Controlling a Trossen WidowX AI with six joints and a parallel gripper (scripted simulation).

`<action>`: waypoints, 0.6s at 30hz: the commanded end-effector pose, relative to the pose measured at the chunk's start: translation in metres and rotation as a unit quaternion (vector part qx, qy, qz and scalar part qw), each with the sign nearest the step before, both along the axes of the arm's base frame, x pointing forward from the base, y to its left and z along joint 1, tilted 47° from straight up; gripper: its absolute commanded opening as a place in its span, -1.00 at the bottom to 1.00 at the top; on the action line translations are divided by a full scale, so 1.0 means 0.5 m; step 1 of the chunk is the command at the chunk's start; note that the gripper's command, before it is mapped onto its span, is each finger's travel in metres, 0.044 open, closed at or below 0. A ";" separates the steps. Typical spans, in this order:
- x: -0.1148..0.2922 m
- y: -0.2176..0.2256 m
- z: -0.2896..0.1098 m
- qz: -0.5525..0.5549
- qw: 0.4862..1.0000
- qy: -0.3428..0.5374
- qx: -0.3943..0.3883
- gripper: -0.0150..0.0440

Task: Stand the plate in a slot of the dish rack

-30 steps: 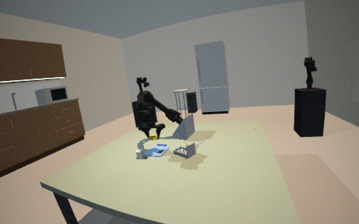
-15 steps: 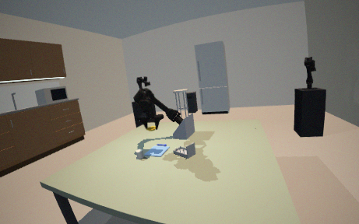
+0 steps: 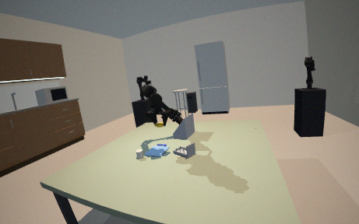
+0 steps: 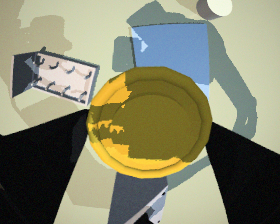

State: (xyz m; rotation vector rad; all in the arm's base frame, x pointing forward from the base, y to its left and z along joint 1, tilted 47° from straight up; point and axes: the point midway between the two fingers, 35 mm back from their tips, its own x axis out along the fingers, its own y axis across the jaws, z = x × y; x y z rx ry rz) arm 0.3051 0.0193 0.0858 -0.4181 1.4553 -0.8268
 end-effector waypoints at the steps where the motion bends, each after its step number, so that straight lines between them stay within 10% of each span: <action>1: -0.030 0.065 -0.073 -0.052 0.998 -0.044 -0.009 -0.49; 18: -0.056 0.081 -0.129 -0.075 0.997 -0.025 0.018 -0.49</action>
